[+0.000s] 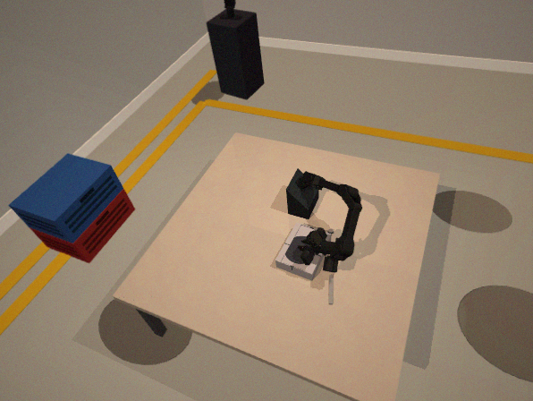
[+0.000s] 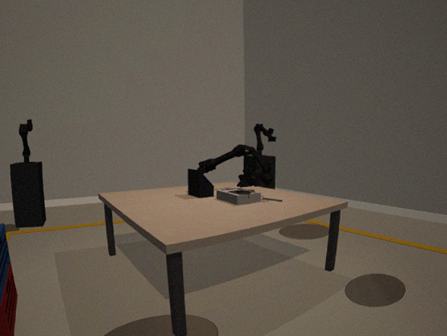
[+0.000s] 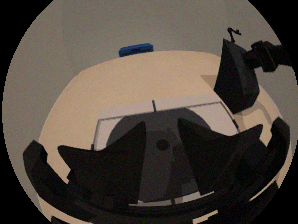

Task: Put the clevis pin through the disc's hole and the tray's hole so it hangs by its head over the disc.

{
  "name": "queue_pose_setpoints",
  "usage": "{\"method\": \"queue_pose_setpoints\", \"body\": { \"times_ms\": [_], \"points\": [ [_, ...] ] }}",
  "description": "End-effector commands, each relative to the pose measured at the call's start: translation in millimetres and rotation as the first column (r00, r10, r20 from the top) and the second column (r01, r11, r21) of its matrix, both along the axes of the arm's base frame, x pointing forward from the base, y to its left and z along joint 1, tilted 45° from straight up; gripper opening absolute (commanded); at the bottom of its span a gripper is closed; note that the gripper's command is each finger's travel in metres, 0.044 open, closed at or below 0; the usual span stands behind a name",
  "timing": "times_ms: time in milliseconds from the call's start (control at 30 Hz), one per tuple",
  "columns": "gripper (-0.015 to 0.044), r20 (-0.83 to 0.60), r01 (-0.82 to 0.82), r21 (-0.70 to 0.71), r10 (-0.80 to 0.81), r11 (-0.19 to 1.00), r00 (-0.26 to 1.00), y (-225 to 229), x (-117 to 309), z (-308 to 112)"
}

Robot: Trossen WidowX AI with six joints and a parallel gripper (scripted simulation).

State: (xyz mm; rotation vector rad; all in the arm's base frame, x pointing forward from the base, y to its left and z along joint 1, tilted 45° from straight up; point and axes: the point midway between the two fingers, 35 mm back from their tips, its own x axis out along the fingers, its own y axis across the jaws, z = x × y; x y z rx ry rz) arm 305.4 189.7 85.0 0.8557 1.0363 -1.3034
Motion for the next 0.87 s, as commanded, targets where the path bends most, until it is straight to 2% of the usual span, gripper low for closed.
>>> {"method": "queue_pose_setpoints", "body": {
  "times_ms": [0, 133, 367, 833],
  "points": [
    [0.0160, 0.003, -0.005, 0.000, 0.005, 1.000, 1.000, -1, 0, 2],
    [0.0265, 0.033, -0.023, 0.026, 0.022, 0.999, 0.999, 8, 1, 21],
    [0.0440, 0.132, -0.088, 0.102, 0.075, 0.991, 0.988, 26, -4, 88],
    [0.0440, 0.132, -0.088, 0.102, 0.075, 0.991, 0.988, 26, -4, 88]
  ]
}}
